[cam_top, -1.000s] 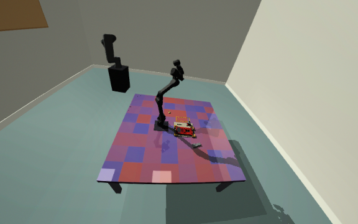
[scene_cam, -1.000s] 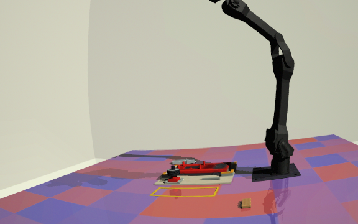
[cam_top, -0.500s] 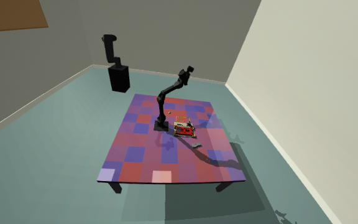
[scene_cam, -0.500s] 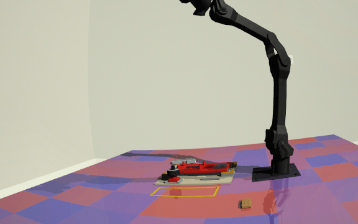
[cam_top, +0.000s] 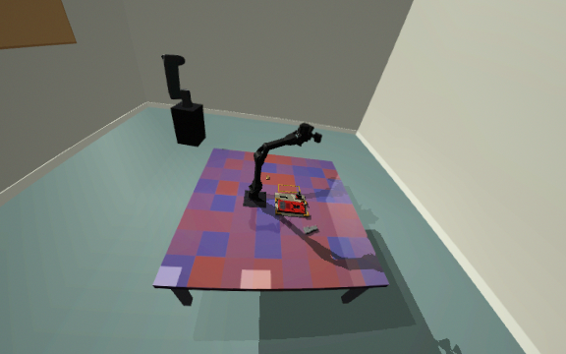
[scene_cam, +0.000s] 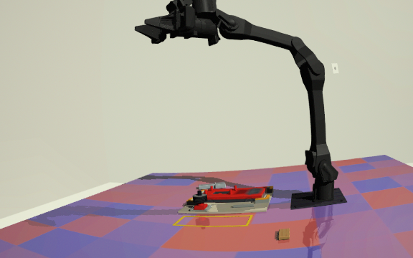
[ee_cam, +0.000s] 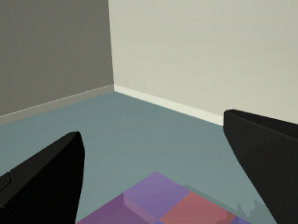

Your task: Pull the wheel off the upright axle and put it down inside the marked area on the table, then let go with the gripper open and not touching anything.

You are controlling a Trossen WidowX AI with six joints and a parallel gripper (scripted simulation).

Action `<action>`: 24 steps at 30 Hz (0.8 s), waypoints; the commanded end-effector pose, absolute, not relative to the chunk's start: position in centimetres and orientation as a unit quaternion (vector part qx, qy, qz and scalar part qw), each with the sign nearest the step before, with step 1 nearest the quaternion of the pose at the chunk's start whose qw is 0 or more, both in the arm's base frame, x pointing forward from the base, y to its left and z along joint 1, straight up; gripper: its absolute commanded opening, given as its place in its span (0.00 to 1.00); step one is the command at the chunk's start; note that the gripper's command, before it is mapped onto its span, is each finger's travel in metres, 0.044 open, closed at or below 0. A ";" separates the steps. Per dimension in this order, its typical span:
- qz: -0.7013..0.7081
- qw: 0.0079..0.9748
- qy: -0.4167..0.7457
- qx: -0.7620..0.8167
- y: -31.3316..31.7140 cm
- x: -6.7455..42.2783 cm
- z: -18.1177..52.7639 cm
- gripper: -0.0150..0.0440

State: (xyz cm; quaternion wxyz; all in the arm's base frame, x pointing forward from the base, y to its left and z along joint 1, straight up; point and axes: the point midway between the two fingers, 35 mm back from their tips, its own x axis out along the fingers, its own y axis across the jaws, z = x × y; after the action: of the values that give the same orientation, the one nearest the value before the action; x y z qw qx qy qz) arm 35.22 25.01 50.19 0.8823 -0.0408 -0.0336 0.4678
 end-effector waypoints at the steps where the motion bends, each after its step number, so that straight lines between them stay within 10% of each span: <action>1: 0.422 0.899 0.102 0.048 24.2 38.4 45.0 0.76; 14: 0.053 0.804 0.471 0.358 17.0 42.4 27.6 0.76; 24: -0.365 0.591 0.537 0.479 9.1 38.4 17.1 0.76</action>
State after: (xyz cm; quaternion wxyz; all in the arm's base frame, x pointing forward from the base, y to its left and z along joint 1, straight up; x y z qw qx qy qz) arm 39.89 11.12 19.58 0.6501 0.4677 0.5398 -0.2592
